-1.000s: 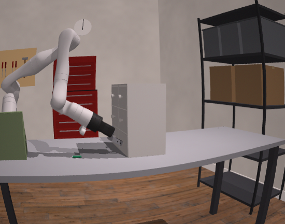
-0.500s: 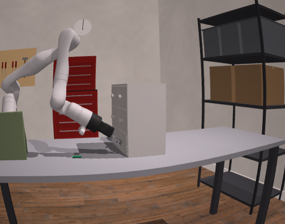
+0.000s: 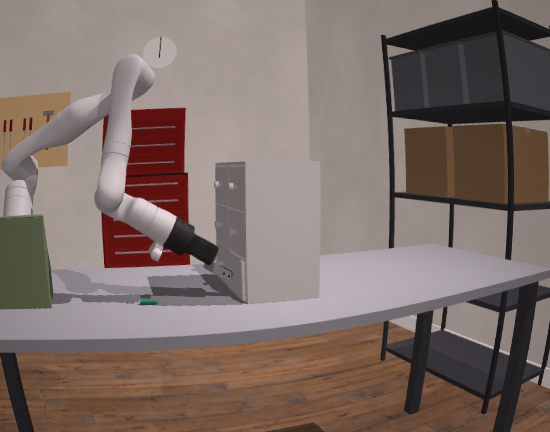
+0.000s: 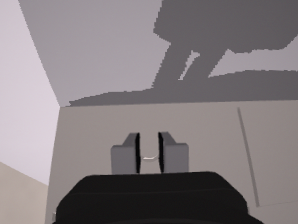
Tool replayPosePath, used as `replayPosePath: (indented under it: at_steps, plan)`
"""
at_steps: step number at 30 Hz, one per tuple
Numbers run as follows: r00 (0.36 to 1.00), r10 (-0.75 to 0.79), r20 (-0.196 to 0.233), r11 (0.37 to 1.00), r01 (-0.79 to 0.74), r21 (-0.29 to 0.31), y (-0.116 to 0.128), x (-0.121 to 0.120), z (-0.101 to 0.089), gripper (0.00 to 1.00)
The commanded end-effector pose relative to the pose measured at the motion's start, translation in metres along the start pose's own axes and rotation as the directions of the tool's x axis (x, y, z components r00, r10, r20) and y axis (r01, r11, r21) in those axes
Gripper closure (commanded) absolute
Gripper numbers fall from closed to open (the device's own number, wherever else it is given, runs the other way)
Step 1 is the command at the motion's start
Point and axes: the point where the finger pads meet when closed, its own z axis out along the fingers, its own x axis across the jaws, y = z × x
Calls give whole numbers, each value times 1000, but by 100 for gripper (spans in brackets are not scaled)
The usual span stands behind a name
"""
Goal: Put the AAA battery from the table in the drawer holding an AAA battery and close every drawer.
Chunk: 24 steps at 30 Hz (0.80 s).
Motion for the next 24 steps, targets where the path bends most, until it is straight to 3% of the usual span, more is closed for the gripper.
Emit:
replayPosePath:
  at_steps: [1, 24]
  plan:
    - [1000, 0, 1, 1000, 0, -2, 1, -1, -1, 63]
    - [1000, 0, 1, 1000, 0, -2, -6, -1, -13, 63]
